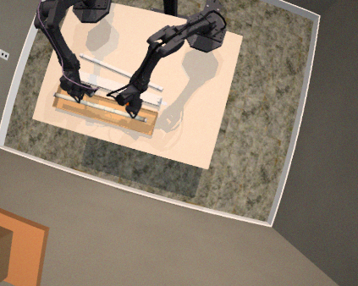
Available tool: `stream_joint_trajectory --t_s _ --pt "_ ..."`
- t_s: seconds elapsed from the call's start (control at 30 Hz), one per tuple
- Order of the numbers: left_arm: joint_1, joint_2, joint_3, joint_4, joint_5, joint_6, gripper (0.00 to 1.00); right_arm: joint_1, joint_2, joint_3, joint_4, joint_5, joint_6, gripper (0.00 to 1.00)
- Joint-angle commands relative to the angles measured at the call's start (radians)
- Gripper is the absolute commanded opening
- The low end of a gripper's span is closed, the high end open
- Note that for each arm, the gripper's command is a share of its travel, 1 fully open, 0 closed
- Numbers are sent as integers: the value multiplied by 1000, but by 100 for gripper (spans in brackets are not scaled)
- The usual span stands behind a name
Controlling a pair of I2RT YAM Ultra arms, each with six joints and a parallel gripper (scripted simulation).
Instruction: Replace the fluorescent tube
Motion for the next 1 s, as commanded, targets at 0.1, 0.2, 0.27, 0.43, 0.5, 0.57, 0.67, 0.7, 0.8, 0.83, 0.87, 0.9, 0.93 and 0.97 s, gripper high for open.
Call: stream_joint_trajectory --t_s 0.1,0.2,0.27,0.43,0.5,0.57,0.67,0.7,0.8,0.83,0.87,0.9,0.93,0.97 --pt "-10 -14 21 23 13 -9 11 19 -42 35 -5 -17 -6 11" --pt "-11 -9 -15 24 12 -9 11 19 -43 31 11 -17 -4 11" --pt "-11 2 24 22 13 -9 11 19 -42 36 -9 -17 -5 11" --pt "3 19 35 -4 13 -8 11 19 -40 43 -17 -18 -11 11" --pt "10 2 35 -9 13 -5 11 17 -37 41 -7 -19 -12 11" --pt "2 -28 39 -7 13 0 11 13 -38 42 8 -20 6 11" --pt "5 -19 38 -10 13 4 11 9 -14 45 9 -20 7 11" --pt "-4 -19 40 -8 13 1 11 10 -16 47 9 -20 6 11" --pt "-19 -7 42 -6 13 0 11 4 0 49 12 -19 6 11" --pt "-19 11 41 10 13 0 11 2 -9 47 13 -19 6 11" --pt "-19 15 42 -2 13 0 11 2 -23 42 12 -19 6 11" --pt "-19 15 42 -2 13 0 11 2 -23 42 12 -19 6 11" --pt "-19 15 42 -2 13 0 11 2 -23 42 12 -19 6 11" --pt "-7 1 35 17 11 2 11 0 -6 42 18 -19 6 11"
